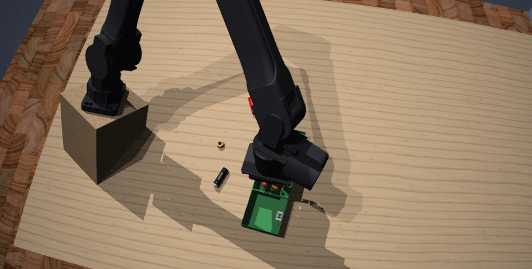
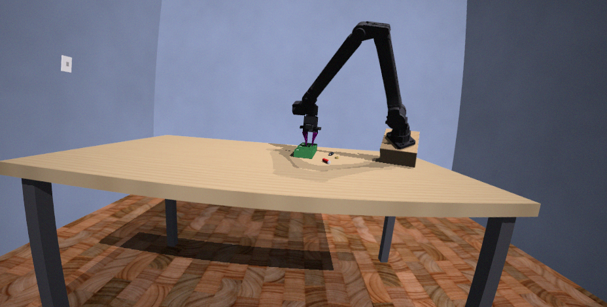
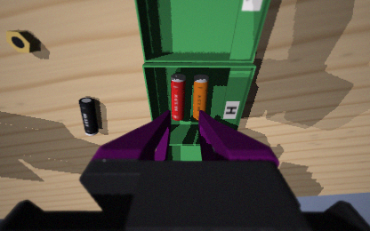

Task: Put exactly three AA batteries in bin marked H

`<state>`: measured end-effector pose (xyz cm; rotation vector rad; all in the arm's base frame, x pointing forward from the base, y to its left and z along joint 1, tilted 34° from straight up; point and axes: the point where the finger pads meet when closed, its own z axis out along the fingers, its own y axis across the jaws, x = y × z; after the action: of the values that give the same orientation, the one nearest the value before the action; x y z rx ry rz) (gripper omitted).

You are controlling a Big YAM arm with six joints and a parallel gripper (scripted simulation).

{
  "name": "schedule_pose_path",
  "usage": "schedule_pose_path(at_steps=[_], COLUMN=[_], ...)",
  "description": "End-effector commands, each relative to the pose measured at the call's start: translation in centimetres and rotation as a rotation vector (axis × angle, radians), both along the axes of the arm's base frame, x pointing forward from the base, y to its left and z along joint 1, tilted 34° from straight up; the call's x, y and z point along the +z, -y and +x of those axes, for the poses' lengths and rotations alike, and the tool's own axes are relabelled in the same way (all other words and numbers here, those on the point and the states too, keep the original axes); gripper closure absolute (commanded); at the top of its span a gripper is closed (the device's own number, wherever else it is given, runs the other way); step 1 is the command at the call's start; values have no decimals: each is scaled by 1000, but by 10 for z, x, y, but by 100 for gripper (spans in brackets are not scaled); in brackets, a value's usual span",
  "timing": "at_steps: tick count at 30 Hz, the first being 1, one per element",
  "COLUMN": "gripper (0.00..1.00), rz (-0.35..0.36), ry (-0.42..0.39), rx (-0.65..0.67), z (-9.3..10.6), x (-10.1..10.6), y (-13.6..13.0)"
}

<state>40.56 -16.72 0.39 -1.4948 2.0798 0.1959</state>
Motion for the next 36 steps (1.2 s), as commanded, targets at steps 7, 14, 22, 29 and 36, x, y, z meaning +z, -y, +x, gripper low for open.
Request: schedule_pose_path(at_steps=[7, 14, 22, 29, 36], gripper=[72, 72, 72, 72, 72], rz=[-12, -35, -17, -17, -17], ry=[21, 52, 26, 26, 26], rx=[7, 0, -1, -1, -1], z=[7, 7, 1, 1, 1], x=[15, 39, 29, 30, 30], y=[14, 24, 17, 17, 17])
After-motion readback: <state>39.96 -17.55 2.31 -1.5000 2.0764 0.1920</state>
